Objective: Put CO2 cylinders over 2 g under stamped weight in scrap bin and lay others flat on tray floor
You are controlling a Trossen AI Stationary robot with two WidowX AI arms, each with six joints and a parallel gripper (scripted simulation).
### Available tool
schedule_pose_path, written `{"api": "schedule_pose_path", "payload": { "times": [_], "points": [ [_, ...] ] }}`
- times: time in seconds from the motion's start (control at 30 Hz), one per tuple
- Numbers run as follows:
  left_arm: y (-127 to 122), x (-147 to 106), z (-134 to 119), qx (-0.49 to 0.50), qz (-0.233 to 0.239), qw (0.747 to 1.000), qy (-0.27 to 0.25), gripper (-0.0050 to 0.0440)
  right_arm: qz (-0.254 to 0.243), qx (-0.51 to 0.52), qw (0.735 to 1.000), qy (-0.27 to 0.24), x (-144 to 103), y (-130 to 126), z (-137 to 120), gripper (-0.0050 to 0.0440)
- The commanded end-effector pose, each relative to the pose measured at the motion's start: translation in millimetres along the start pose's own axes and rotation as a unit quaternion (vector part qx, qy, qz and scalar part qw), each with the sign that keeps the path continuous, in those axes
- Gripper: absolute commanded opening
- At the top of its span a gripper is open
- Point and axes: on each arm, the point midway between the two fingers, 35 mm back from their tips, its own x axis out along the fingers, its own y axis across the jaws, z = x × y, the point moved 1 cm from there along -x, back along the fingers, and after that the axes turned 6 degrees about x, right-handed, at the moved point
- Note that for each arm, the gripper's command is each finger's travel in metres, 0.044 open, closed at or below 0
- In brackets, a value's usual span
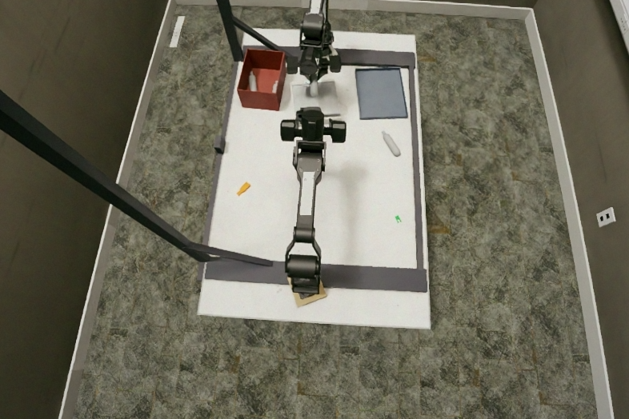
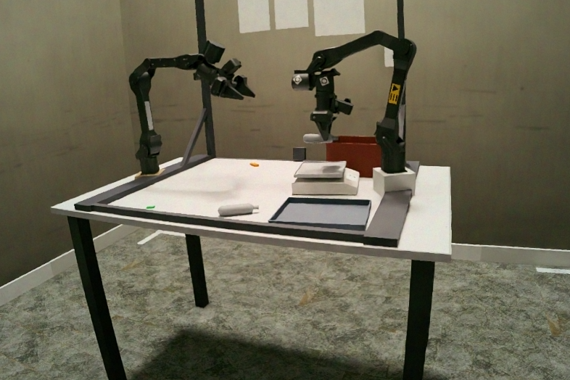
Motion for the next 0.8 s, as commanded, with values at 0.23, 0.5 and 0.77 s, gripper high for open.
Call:
{"api": "schedule_pose_path", "payload": {
  "times": [0.23, 0.5, 0.77],
  "points": [
    [37, -16, -14, 0.001, 0.012, 0.999, 0.033, -0.005, 0.067, -0.025, 0.997, -0.021, 6, 5, 5, 0.044],
    [109, -23, -14, 0.005, 0.043, 0.997, 0.066, -0.005, 0.166, -0.07, 0.982, -0.061, 11, 13, 11, 0.044],
    [194, -18, 33, 0.016, 0.071, 0.996, 0.049, -0.005, 0.226, -0.104, 0.964, -0.091, 10, 17, 13, 0.044]
  ]
}}
